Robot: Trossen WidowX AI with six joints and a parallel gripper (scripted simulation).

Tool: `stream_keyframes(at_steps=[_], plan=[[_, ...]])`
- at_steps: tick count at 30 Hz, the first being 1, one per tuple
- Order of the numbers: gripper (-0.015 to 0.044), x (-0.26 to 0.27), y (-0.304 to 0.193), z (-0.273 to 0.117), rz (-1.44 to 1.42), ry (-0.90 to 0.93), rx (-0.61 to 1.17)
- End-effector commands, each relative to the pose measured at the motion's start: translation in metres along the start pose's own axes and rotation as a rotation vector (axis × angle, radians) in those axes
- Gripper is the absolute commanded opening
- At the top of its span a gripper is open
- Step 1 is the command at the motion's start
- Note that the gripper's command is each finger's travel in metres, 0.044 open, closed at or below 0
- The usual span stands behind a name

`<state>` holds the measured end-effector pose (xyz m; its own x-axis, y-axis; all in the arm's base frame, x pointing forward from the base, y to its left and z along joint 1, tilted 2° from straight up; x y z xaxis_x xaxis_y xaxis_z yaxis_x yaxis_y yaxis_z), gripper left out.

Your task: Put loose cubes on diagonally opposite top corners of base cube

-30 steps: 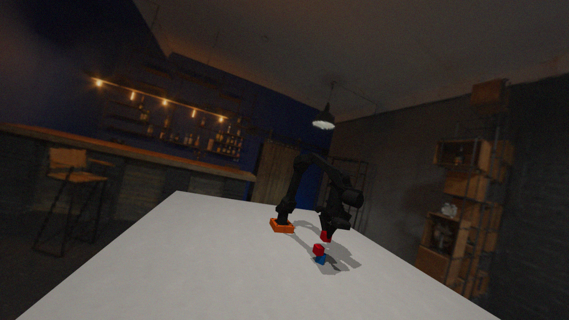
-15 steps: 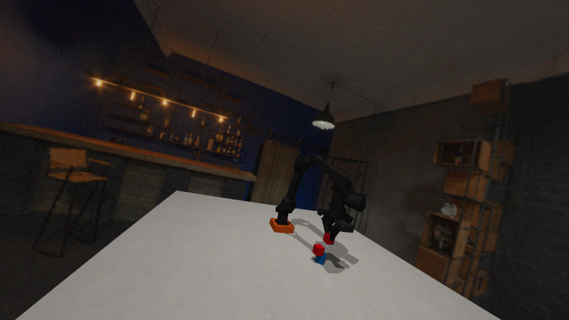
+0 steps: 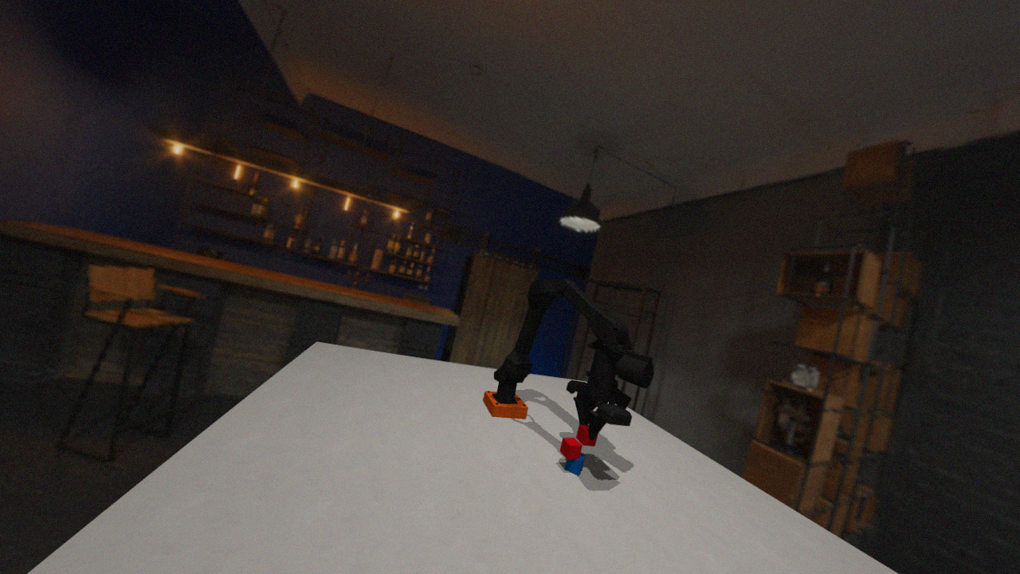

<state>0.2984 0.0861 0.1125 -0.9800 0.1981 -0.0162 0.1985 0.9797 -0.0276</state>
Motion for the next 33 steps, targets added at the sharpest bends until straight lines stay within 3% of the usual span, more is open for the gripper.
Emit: stream_keyframes(at_steps=[1,14,33], plan=[[0.0105,0.0,0.001,0.001,0.003,-0.001,-0.004],[0.0105,-0.002,0.001,0.029,0.003,-0.001,-0.004],[0.0105,-0.002,0.001,0.031,0.003,-0.001,-0.004]])
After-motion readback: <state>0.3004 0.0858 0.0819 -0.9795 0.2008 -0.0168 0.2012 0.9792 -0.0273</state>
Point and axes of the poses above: the point midway between the two fingers, 35 mm back from their tips, its own z axis out along the fingers, its own x axis across the jaws, y = z × x, the point moved 3 cm from there along -z, back along the fingers, and after that the axes turned 4 degrees about z, right-handed, at the moved point
